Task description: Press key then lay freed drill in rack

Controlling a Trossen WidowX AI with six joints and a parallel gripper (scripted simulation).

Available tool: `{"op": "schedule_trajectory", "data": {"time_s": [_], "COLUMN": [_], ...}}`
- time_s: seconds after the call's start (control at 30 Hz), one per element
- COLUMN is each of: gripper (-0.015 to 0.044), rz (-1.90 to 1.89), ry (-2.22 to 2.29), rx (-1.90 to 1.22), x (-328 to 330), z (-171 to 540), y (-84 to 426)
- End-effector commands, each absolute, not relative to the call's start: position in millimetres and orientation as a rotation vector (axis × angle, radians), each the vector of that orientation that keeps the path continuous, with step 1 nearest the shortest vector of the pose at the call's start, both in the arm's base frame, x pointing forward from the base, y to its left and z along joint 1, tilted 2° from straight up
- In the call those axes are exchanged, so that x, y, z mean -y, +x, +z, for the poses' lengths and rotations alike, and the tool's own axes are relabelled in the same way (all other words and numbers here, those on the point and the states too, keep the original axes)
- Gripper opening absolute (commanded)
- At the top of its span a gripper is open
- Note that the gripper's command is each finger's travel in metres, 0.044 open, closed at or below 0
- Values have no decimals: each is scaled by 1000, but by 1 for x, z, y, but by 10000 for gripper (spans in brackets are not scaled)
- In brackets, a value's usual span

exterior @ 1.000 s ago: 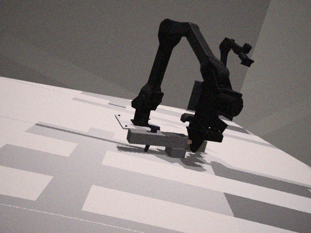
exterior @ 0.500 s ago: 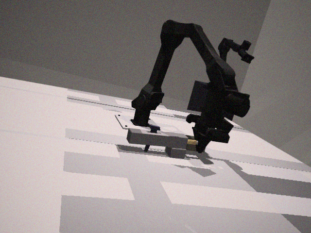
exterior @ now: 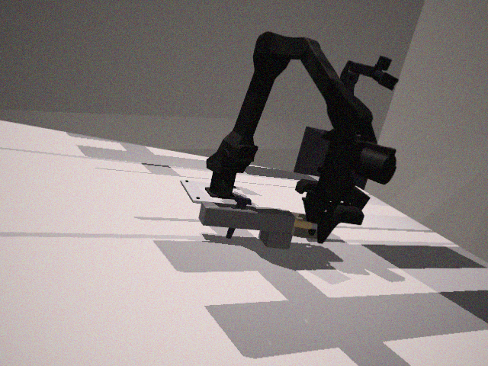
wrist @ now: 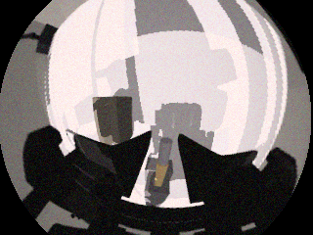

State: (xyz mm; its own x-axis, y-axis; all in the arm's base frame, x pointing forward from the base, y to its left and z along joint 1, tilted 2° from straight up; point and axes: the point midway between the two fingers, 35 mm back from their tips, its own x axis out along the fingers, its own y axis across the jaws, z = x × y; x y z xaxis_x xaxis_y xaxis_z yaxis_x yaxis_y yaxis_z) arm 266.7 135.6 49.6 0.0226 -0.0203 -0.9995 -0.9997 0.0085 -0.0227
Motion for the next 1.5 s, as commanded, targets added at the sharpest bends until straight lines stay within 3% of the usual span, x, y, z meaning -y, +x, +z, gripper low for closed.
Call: {"op": "schedule_trajectory", "data": {"time_s": [0.0,0.2,1.47], "gripper": [289,440,440], "rz": [1177,1173,1173], "ry": [-1230,-1227,-1228], "rx": [-1211,-1206,-1207], "x": [-135,-131,-118], "z": [49,49,44], "y": [267,267,268]}}
